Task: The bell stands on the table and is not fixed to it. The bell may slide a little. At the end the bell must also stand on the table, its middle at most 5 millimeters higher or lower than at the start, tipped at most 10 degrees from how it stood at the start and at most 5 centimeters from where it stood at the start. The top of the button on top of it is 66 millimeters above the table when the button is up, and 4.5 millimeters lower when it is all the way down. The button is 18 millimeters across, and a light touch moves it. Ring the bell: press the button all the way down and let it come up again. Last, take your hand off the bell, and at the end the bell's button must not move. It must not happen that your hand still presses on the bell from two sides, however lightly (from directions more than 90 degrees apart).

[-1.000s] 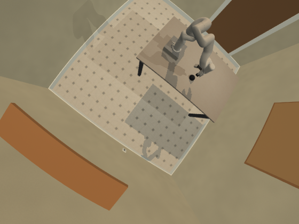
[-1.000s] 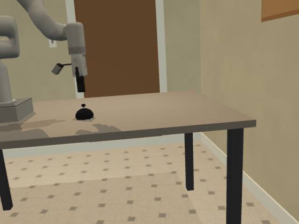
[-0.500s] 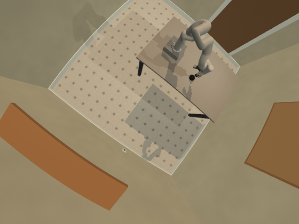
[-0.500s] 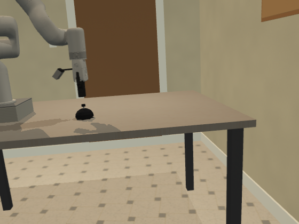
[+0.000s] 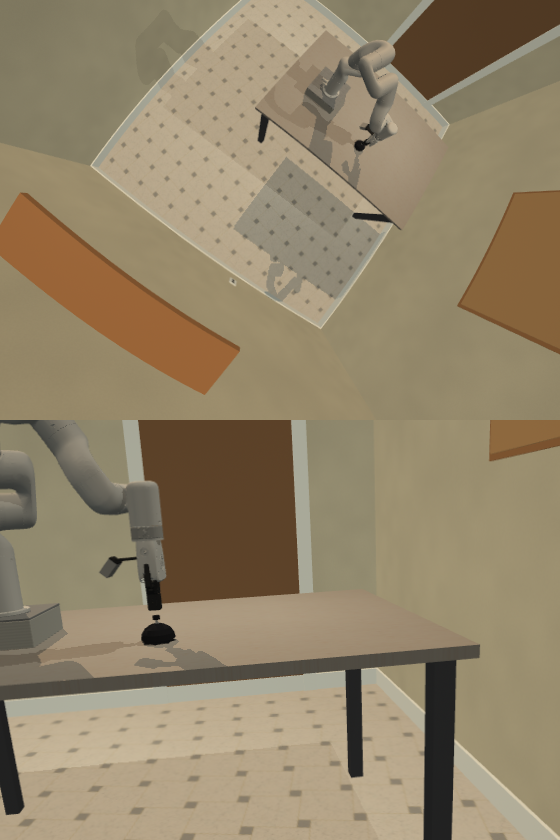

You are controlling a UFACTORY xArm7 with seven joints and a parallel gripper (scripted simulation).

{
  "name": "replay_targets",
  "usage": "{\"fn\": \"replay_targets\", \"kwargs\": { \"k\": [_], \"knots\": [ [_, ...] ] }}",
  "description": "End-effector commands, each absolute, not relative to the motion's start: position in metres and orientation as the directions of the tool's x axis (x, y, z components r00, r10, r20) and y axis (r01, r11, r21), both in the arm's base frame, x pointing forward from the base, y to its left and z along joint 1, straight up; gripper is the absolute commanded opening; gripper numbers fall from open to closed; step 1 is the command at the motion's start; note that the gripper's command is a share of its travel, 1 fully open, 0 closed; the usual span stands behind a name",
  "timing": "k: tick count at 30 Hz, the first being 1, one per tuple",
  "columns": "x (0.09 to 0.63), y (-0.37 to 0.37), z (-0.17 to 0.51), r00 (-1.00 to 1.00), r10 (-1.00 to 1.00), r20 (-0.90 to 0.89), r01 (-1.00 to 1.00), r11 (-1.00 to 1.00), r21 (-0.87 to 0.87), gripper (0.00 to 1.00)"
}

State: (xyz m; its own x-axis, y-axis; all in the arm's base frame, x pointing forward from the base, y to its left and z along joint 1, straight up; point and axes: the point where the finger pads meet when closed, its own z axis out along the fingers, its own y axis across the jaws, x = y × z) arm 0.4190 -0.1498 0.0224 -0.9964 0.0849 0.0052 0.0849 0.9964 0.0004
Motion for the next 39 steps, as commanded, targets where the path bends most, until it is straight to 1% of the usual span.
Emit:
{"fn": "replay_targets", "kwargs": {
  "k": [1,39],
  "knots": [
    [0.420,-0.150,0.020,-0.996,0.085,0.002,0.085,0.996,-0.001,0.00],
    [0.420,-0.150,0.006,-0.996,0.085,0.002,0.085,0.996,-0.001,0.00]
  ]
}}
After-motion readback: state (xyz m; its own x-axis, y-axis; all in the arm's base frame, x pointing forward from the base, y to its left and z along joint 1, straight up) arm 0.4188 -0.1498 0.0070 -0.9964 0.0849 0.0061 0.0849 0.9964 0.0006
